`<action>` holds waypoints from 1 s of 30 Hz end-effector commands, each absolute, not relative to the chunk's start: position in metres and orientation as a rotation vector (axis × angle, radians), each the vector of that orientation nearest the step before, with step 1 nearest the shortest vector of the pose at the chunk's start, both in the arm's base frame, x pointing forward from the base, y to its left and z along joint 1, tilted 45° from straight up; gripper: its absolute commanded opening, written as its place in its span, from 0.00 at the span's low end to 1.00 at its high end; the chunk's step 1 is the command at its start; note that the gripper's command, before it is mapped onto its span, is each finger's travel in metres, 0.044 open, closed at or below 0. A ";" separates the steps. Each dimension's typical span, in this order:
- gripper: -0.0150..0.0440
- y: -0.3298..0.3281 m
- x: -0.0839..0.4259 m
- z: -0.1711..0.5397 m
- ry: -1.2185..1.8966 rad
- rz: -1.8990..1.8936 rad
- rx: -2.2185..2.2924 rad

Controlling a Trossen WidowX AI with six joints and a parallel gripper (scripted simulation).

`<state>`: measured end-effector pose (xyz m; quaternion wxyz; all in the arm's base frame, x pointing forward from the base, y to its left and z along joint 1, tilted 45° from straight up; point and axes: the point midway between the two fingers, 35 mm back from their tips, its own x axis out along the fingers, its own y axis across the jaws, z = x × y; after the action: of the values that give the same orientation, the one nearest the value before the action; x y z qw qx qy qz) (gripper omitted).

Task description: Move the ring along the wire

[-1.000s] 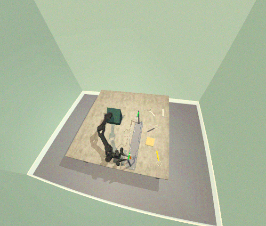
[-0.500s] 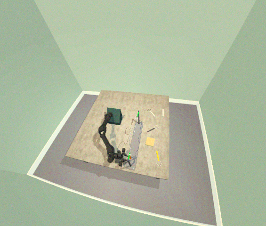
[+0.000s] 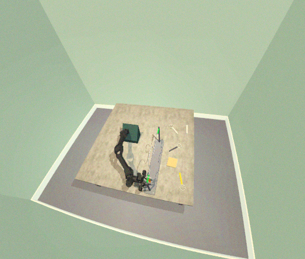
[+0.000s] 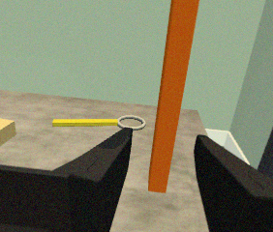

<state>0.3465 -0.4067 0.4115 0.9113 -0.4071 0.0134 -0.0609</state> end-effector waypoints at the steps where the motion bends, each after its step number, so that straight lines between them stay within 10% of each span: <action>1: 0.53 -0.410 0.352 0.409 0.031 -0.130 -0.830; 30: 0.53 -0.410 0.361 0.409 0.030 -0.131 -0.829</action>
<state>0.3607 -0.4090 0.4097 0.9119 -0.4057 0.0135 -0.0610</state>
